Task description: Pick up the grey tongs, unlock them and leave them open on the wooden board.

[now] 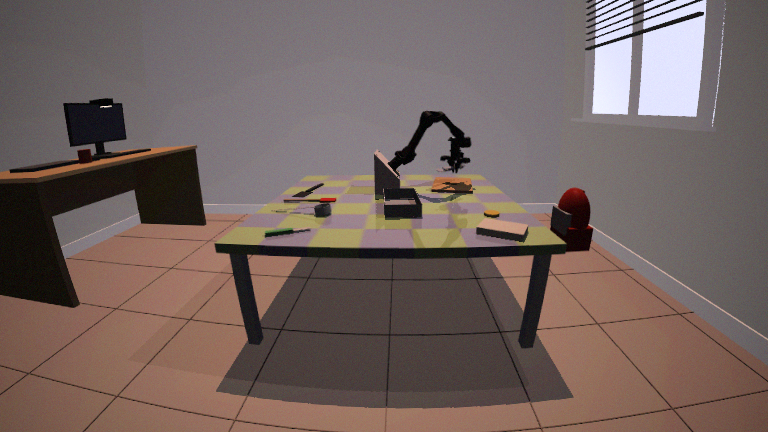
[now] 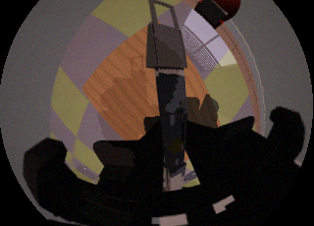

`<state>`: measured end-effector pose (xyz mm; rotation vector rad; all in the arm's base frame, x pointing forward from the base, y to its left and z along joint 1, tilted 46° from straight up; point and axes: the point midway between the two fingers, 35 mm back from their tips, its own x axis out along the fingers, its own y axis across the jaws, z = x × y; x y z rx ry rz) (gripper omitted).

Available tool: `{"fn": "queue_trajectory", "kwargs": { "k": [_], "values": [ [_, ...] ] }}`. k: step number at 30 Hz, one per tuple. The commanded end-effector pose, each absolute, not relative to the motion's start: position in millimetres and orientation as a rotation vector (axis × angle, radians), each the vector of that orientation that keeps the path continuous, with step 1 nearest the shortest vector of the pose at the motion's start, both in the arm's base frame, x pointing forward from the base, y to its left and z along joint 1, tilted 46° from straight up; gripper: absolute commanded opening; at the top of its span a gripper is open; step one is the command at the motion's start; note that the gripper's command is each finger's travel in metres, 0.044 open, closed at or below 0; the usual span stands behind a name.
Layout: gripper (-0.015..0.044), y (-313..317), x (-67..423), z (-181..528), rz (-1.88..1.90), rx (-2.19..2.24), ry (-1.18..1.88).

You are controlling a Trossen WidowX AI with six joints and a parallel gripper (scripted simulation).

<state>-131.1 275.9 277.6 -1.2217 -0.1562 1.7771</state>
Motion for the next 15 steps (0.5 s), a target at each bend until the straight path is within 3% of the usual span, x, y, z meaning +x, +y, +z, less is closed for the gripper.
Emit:
{"fn": "queue_trajectory", "kwargs": {
  "k": [1,15],
  "values": [
    [-0.015,281.6,-131.5,270.0,1.779,-1.231,-0.154],
    [-0.015,297.6,-130.5,254.4,1.779,-1.231,-0.158]
  ]
}}
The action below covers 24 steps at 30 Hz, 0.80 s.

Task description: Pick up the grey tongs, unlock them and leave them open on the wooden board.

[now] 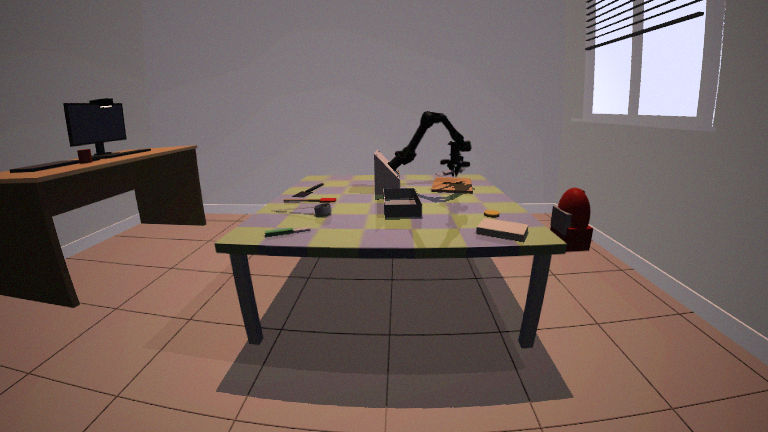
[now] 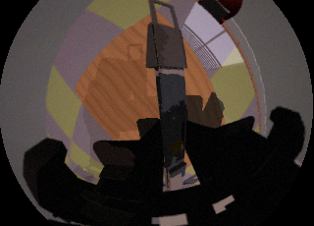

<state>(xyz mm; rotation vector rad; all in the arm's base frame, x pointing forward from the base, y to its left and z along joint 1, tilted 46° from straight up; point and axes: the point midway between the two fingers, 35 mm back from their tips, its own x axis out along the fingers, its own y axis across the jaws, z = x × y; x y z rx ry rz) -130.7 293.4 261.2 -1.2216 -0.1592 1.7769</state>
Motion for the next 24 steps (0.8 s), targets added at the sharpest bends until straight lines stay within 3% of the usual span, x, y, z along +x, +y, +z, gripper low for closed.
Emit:
{"fn": "queue_trajectory", "kwargs": {
  "k": [1,7,24],
  "values": [
    [-0.015,298.5,-130.4,253.5,1.779,-1.231,-0.158],
    [-0.015,299.2,-130.3,252.7,1.779,-1.231,-0.158],
    [0.0296,298.4,-130.0,255.2,1.775,-1.226,-0.158]
  ]
}}
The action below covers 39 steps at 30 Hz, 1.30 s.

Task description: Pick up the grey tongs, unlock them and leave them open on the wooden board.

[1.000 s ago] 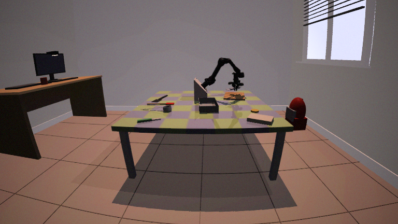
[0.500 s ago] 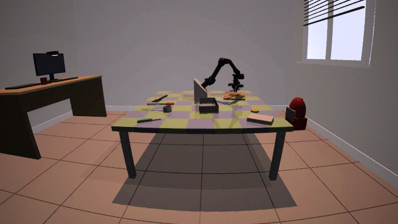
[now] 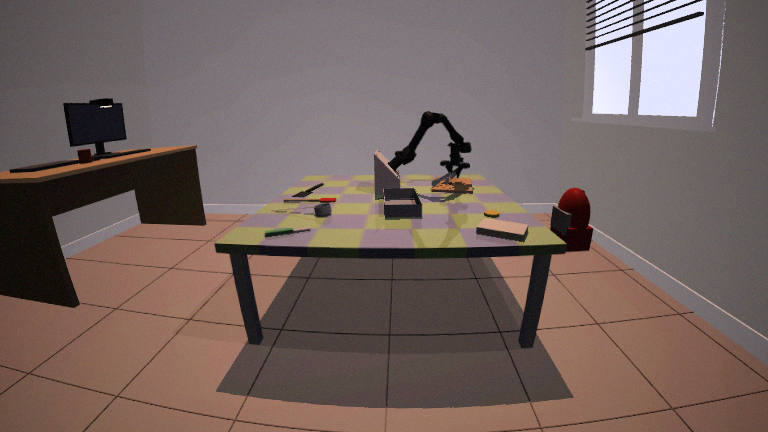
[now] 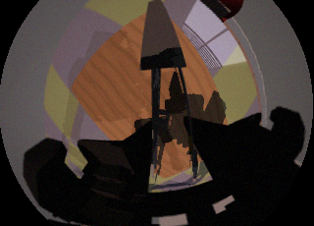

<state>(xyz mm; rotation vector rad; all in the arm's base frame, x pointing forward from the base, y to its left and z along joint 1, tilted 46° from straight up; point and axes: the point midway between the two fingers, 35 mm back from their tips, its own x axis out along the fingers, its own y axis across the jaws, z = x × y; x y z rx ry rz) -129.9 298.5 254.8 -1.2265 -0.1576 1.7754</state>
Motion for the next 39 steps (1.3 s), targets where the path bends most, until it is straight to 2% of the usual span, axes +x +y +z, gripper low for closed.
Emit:
{"fn": "queue_trajectory", "kwargs": {
  "k": [1,6,12,17,24,39],
  "values": [
    [0.0323,298.4,-130.0,255.2,1.775,-1.226,-0.158],
    [0.044,298.4,-130.0,255.2,1.775,-1.226,-0.158],
    [0.044,285.0,-130.6,252.7,1.778,-1.23,-0.148],
    [0.044,223.4,-123.8,237.8,1.784,-1.246,-0.117],
    [0.044,148.9,-84.4,202.5,1.782,-1.252,-0.136],
    [0.044,125.4,-81.0,221.2,1.784,-1.258,-0.136]
  ]
}}
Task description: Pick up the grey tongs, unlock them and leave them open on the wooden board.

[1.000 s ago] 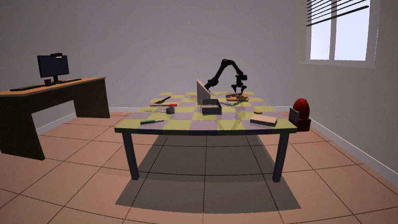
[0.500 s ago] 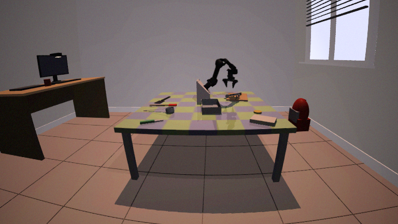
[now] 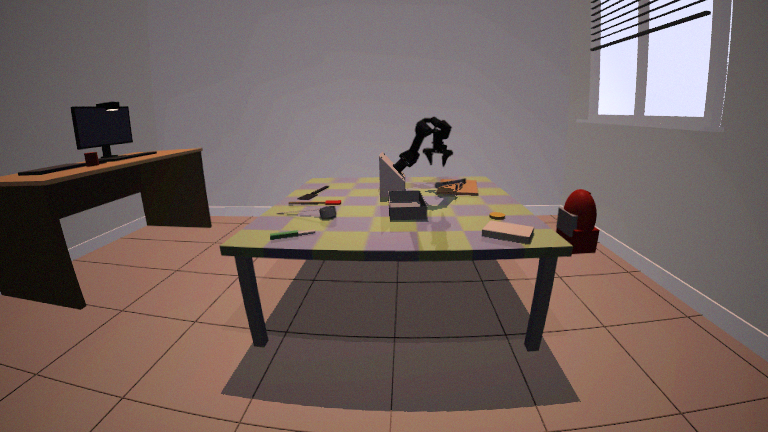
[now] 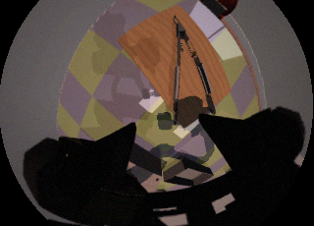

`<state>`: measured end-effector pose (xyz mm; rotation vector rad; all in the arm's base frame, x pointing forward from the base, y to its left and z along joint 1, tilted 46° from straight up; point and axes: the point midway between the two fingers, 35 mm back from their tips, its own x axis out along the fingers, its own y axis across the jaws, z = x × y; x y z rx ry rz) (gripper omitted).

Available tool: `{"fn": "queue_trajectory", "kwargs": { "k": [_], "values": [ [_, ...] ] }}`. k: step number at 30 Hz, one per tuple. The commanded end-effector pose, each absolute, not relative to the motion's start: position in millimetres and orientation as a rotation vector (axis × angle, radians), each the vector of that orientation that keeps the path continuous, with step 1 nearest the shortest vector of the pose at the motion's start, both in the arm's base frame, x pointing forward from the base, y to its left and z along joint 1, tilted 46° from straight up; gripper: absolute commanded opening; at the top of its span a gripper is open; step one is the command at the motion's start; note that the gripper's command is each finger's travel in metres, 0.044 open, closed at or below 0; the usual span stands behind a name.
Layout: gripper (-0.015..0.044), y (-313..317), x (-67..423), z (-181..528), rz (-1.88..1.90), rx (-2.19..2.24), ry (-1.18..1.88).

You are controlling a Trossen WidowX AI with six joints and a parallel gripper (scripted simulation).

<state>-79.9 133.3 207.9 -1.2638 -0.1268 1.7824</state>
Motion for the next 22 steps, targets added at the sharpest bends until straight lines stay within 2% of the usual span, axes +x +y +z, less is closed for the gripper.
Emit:
{"fn": "queue_trajectory", "kwargs": {
  "k": [1,22],
  "values": [
    [0.044,122.8,-80.9,225.6,1.784,-1.255,-0.141],
    [0.044,119.4,-80.8,232.4,1.785,-1.25,-0.15]
  ]
}}
